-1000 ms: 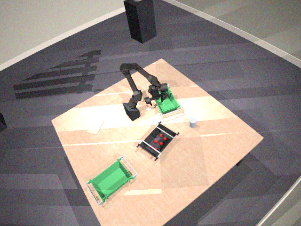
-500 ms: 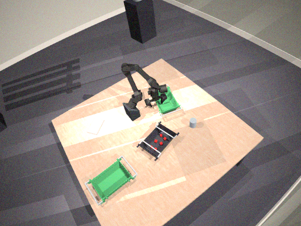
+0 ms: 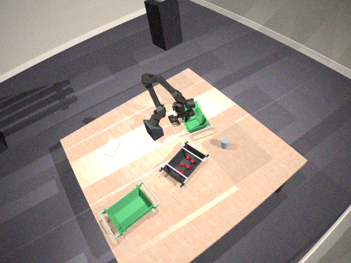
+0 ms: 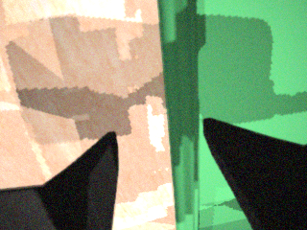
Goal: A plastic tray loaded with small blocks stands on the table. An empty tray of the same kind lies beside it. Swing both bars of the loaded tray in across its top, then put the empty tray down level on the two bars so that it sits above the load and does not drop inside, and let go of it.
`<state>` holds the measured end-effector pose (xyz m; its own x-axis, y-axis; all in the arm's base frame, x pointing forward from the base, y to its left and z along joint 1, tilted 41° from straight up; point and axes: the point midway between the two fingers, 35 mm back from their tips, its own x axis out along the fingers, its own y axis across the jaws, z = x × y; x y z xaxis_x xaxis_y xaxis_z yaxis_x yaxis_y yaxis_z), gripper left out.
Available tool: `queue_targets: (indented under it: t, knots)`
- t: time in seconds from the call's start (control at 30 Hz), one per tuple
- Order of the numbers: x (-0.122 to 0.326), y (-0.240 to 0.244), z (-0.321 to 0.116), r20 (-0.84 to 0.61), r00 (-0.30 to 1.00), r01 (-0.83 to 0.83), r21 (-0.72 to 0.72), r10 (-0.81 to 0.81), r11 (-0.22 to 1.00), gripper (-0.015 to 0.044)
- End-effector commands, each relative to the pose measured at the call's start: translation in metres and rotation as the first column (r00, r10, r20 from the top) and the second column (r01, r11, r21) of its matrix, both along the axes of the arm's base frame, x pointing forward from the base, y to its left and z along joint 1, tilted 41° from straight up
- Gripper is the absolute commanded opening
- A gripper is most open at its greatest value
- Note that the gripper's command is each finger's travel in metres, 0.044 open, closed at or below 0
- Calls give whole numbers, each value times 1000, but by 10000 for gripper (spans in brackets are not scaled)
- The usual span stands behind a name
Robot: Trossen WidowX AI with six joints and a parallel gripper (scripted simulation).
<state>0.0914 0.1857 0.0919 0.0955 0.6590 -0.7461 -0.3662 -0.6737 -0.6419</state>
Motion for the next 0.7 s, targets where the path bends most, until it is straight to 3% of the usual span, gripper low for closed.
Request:
queue_targets:
  t: [0.0,0.67]
  knots:
    - [1,0,0,2,1000,6,-2,-6,1000,208]
    - [1,0,0,2,1000,6,-2,-6,1000,75]
